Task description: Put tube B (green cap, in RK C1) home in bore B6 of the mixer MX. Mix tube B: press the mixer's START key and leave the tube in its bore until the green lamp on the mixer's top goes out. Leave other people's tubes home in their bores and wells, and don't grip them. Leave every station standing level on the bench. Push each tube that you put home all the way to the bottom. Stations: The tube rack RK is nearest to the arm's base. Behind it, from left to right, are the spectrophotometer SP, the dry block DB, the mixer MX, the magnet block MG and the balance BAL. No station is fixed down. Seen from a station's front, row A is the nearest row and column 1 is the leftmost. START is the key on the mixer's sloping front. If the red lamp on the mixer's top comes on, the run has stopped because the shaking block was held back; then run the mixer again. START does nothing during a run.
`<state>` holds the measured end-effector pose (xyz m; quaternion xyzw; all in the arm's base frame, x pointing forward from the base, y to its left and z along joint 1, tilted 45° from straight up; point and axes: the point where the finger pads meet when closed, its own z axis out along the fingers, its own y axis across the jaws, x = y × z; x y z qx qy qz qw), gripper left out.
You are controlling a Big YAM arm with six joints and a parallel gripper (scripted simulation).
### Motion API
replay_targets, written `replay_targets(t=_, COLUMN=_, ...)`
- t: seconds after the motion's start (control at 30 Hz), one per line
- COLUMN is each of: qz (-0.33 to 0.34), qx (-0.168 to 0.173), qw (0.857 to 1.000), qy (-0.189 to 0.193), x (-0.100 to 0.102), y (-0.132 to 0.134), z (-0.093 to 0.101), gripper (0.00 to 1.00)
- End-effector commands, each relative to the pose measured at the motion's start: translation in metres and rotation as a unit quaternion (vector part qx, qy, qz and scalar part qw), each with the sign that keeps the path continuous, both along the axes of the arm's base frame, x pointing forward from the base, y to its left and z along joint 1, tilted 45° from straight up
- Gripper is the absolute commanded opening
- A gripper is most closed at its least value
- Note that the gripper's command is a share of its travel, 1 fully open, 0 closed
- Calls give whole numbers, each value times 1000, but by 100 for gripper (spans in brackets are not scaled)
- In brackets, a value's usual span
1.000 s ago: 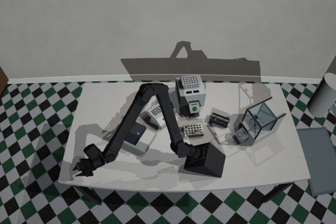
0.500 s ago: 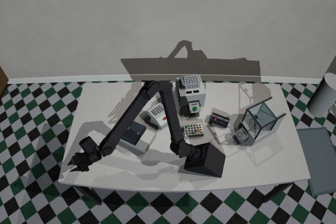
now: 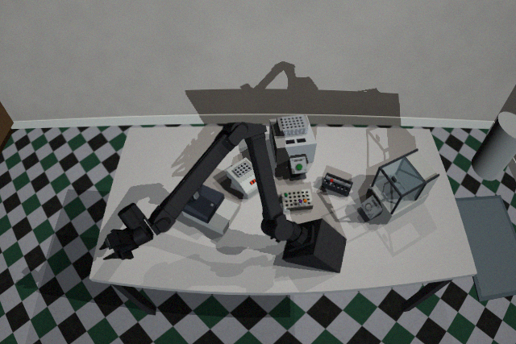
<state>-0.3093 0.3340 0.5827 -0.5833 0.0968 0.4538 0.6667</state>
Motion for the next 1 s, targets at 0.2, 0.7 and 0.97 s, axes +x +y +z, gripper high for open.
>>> replay_targets(t=0.2, qz=-27, qx=4, qw=1000, qy=5, x=23, y=29, z=12, gripper=36)
replay_targets(t=0.7, qz=-111, qx=-12, qw=994, qy=-3, x=91, y=83, z=19, gripper=36)
replay_targets(t=0.97, qz=-141, qx=-45, qw=989, qy=-25, x=130, y=116, z=-26, gripper=36)
